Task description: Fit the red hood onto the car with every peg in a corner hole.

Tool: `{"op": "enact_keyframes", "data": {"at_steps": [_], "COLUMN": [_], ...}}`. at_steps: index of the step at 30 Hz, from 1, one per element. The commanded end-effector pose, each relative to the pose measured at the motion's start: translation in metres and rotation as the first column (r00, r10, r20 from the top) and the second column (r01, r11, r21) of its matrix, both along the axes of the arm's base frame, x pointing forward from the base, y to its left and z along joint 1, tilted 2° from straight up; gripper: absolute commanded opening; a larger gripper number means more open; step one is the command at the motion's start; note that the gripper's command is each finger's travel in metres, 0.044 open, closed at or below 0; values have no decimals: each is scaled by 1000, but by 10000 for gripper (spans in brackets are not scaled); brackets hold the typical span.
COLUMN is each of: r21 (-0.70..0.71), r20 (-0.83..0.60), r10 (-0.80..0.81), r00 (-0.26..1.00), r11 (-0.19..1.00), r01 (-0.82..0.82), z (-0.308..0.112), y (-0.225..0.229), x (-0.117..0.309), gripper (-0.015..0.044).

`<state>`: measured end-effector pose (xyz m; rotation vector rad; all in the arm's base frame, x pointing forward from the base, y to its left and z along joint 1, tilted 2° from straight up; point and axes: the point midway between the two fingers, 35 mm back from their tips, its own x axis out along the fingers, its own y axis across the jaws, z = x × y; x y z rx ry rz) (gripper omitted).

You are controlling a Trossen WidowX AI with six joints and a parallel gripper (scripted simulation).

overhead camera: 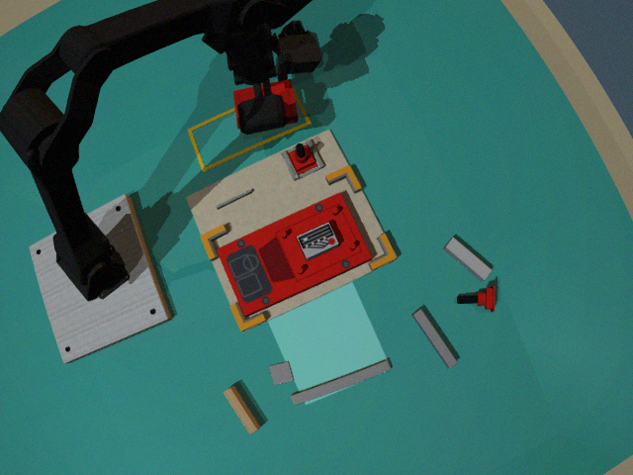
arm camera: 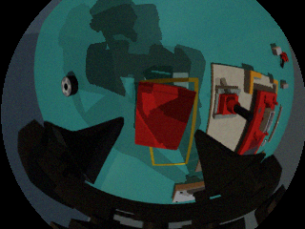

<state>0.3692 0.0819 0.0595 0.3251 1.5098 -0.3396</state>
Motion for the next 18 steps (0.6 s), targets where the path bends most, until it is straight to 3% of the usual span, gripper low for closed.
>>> {"op": "enact_keyframes", "data": {"at_steps": [1, 18], "r21": [1, 1], "r20": [-9, -9], "r10": [1, 1], "r00": [1000, 1000], "r11": [1000, 1000], "r01": [-1, -1], "z": [-5, -15], "y": [0, -1], "x": [-2, -2], "gripper": [440, 440]}}
